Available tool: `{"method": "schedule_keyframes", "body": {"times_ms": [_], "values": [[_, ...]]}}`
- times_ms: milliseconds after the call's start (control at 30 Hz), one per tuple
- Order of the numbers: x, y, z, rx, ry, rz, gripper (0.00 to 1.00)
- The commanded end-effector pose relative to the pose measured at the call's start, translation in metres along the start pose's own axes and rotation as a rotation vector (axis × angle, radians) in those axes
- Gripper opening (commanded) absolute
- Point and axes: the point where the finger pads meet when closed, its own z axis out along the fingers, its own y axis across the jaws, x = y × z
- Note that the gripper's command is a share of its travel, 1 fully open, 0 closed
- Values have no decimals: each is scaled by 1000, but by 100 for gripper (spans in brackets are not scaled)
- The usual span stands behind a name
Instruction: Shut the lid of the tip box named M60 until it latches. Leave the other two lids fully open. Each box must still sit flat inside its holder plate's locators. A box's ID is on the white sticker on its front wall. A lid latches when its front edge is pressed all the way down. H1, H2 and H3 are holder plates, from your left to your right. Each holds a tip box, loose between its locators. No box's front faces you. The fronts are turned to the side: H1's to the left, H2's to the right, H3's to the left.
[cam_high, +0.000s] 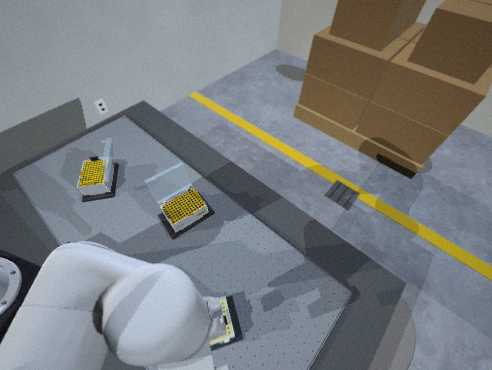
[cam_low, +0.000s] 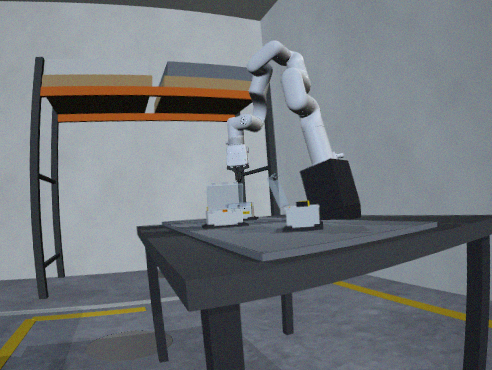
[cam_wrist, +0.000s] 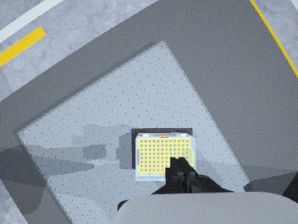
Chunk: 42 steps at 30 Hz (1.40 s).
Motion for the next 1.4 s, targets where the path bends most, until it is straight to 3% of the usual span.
{"method": "schedule_keyframes", "body": {"times_ms": [0, 867, 1367], "values": [[-8, -1, 8, 3, 2, 0, 0], [-52, -1, 54, 2, 2, 0, 0], [-59, -1, 61, 2, 2, 0, 0]]}}
